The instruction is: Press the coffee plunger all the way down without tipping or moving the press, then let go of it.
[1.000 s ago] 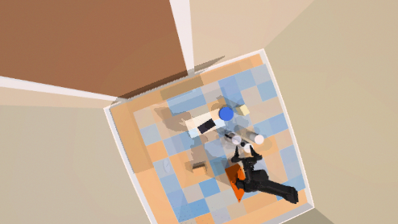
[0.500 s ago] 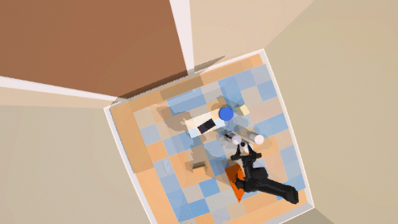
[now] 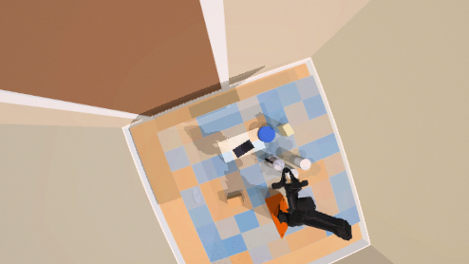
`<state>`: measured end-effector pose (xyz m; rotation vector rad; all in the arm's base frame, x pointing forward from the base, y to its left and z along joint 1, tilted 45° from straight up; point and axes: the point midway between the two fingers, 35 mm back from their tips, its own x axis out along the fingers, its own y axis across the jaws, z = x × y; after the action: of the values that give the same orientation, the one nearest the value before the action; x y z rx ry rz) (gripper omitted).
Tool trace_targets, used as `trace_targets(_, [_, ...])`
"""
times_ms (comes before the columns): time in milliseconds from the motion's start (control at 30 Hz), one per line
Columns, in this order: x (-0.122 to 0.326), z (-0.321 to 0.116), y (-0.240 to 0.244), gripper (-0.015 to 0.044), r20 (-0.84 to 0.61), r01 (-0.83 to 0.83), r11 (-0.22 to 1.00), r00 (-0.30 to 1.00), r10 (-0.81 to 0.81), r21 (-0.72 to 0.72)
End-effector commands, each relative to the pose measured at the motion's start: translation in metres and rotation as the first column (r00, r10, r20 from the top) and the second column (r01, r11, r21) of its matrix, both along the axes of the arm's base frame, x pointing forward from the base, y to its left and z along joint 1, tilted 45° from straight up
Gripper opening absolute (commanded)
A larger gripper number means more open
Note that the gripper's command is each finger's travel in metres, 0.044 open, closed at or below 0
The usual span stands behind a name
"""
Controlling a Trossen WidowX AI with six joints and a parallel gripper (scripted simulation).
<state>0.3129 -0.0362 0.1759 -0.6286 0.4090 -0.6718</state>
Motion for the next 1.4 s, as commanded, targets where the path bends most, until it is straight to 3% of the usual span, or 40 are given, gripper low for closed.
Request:
trace_targets(0, [0.001, -0.001, -0.001, 0.0125, -0.001, -0.001, 1.0, 1.0, 0.001, -0.001])
trace_targets(1367, [0.007, -0.05, -0.046, 0.0125, -0.003, -0.001, 1.0, 1.0, 0.001, 0.003])
